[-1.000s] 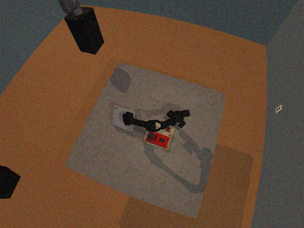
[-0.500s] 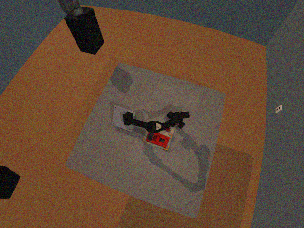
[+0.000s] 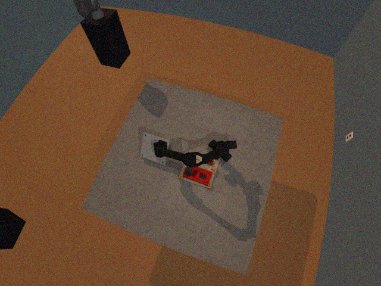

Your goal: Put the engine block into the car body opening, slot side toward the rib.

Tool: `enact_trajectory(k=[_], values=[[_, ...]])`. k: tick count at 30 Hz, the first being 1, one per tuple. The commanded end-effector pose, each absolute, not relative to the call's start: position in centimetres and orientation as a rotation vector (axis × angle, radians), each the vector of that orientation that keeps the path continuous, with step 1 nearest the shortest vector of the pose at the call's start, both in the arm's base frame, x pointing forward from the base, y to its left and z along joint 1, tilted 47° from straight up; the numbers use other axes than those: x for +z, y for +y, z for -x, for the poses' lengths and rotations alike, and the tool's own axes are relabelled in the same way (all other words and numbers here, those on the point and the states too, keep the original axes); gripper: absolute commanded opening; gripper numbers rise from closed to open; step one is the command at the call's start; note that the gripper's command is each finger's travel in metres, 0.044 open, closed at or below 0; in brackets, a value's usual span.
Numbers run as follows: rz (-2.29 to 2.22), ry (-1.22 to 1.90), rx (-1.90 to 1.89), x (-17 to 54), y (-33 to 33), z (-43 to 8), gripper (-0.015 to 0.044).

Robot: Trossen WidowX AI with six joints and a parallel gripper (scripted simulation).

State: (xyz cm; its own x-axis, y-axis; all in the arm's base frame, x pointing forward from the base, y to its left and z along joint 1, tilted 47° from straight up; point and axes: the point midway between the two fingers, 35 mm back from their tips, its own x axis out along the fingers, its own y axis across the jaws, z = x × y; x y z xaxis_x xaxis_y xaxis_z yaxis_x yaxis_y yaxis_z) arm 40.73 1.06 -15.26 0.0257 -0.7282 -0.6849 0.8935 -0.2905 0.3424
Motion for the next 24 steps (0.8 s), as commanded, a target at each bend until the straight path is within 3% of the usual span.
enact_trajectory(k=[1, 6, 10, 24], values=[[-0.949, 0.236, -1.610, -15.3, 1.0, -40.6, 0.0131], [-0.949, 0.236, -1.610, -15.3, 1.0, -40.6, 0.0098], [-0.947, 0.251, -1.603, -15.3, 1.3, -40.6, 0.0000], [-0.947, 0.283, -1.589, -13.4, 4.1, -40.6, 0.0000]])
